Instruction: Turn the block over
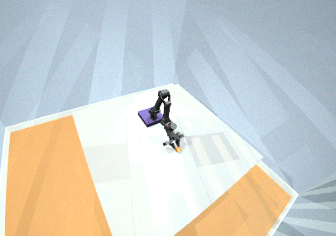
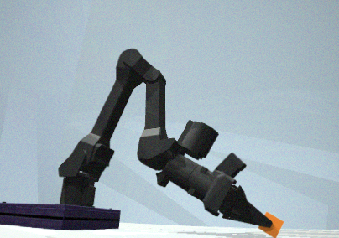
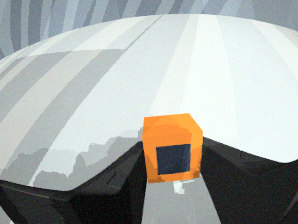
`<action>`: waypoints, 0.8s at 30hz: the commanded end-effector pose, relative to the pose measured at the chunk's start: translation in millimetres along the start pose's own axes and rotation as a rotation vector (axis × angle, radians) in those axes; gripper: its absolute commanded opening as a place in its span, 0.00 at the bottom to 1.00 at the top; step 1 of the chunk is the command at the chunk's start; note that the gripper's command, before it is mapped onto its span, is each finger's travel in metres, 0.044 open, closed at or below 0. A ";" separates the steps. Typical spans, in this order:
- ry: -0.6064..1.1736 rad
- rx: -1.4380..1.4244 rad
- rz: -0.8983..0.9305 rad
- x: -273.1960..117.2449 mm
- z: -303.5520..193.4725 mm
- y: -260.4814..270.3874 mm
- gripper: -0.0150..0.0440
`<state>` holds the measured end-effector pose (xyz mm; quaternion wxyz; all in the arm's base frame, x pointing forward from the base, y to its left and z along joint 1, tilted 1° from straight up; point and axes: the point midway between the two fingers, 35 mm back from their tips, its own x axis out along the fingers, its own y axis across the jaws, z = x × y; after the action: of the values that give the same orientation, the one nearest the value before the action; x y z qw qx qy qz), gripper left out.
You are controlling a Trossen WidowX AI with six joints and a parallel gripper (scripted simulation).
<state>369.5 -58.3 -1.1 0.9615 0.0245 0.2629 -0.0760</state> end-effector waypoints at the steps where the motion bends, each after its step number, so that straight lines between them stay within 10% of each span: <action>1: -0.025 -0.003 -0.003 -2.9 -1.2 -0.4 0.25; 16: -0.035 -0.003 -0.003 -3.4 -0.7 -0.4 0.25; 24: -0.035 -0.003 -0.003 -3.4 -0.7 -0.4 0.61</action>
<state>366.6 -57.9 0.3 0.9659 0.0231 0.2462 -0.0763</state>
